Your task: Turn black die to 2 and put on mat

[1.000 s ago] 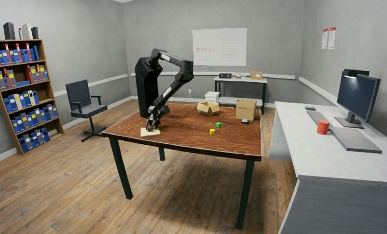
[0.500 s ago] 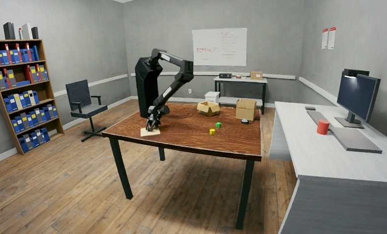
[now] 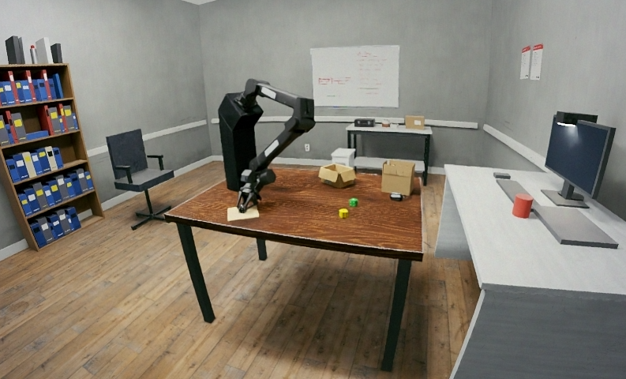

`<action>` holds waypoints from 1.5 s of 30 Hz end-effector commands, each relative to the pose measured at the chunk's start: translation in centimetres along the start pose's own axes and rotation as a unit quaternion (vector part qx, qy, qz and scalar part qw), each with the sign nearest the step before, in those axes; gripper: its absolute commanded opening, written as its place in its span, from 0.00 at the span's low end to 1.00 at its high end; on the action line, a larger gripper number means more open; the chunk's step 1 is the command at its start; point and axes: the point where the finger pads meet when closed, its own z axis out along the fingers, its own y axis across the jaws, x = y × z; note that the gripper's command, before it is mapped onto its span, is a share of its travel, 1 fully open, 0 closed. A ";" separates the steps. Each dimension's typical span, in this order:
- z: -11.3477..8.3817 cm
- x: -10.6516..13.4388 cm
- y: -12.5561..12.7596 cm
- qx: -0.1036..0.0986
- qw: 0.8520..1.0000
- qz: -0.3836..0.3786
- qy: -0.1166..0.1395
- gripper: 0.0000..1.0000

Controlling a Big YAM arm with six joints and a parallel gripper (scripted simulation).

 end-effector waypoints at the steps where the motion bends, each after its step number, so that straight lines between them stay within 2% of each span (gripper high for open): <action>1: -1.7 -0.7 0.0 -0.003 1.000 0.006 0.005 0.45; 11: -4.8 -0.8 -0.1 -0.002 1.000 0.005 0.005 0.45; 13: -4.7 -1.1 -0.3 0.001 1.000 0.006 0.002 0.45; 14: -3.9 -1.3 -0.1 0.001 1.000 0.014 -0.005 0.45; 18: -3.8 -1.3 -0.1 0.002 1.000 0.015 -0.006 0.45; 20: -4.7 -1.2 -0.3 0.001 1.000 0.006 0.002 0.45; 22: -4.8 -1.5 -0.4 0.002 1.000 0.007 0.001 0.45; 25: -4.8 -2.7 -0.6 0.005 1.000 0.008 -0.002 0.45; 33: -6.6 -5.8 -0.7 0.006 1.000 -0.003 -0.001 0.45; 42: -7.3 -6.8 -0.7 0.005 1.000 -0.004 -0.001 0.45; 45: -6.8 -6.5 -0.4 0.003 1.000 0.001 -0.002 0.45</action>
